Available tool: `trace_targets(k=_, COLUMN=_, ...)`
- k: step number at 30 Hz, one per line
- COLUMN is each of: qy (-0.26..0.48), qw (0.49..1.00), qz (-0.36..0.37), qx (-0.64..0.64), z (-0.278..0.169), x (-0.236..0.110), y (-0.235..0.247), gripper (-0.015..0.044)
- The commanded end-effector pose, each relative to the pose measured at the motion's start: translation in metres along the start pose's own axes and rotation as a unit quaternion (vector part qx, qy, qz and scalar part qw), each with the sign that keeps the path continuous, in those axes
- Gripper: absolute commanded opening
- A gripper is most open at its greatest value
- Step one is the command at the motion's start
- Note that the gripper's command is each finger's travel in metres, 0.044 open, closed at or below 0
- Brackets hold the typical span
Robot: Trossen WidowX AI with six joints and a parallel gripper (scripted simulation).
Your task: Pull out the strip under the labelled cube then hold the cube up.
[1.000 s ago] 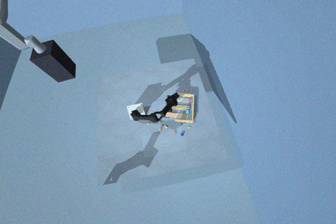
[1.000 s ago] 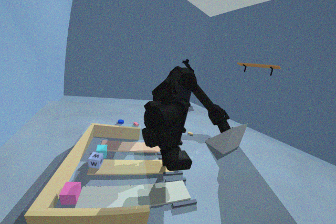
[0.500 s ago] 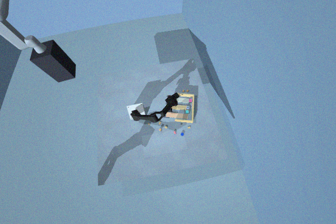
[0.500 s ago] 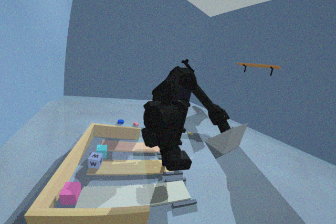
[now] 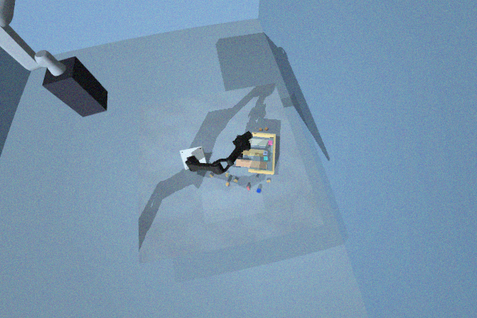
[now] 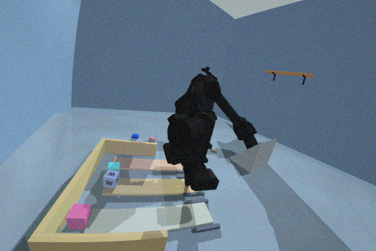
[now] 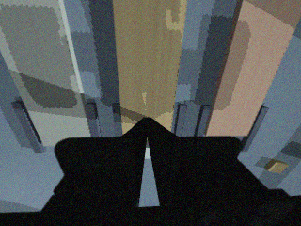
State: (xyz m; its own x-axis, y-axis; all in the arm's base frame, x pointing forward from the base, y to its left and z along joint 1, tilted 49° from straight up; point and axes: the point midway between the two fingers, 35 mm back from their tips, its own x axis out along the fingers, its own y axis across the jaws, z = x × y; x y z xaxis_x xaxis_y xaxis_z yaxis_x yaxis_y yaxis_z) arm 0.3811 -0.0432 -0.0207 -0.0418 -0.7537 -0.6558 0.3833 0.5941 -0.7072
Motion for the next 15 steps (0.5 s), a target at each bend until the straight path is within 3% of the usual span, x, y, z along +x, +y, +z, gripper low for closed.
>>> trace_targets(k=1, qy=0.009, qw=1.0, qz=-0.002, qx=-0.003, z=-0.011, x=0.005, y=0.001, gripper=0.0)
trace_targets(k=15, qy=0.009, qw=1.0, qz=-0.001, qx=-0.003, z=-0.033, x=0.006, y=0.001, gripper=0.0)
